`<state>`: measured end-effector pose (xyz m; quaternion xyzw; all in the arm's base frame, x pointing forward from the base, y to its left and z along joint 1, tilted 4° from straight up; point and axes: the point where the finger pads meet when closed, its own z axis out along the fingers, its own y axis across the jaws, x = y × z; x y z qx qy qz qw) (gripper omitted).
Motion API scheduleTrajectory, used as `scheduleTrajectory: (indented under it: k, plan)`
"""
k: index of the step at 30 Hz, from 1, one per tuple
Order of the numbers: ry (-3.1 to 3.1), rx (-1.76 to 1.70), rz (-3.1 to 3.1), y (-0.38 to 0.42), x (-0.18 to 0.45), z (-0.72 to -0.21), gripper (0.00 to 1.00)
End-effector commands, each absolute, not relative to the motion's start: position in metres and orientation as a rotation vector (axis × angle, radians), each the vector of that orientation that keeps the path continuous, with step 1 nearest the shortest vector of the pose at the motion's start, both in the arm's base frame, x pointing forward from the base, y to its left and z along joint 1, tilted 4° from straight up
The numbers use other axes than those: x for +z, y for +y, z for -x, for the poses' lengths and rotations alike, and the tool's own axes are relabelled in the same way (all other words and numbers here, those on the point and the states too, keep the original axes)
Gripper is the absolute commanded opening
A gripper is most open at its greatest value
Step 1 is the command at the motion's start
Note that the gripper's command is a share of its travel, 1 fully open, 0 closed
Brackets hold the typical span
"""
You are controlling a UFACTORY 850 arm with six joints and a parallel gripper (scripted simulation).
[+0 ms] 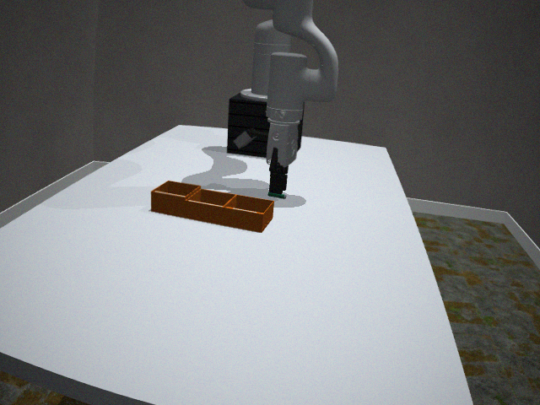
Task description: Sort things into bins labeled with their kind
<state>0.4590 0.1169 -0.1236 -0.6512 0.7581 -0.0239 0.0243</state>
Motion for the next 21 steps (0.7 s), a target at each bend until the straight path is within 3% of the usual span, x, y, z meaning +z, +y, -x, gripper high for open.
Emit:
scheduleTrajectory:
  k: [1, 21]
  plan:
    - [2.343, -0.075, 2.013, 0.117, -0.126, -0.461, 0.23]
    - [2.343, -0.074, 2.013, 0.117, -0.136, -0.462, 0.23]
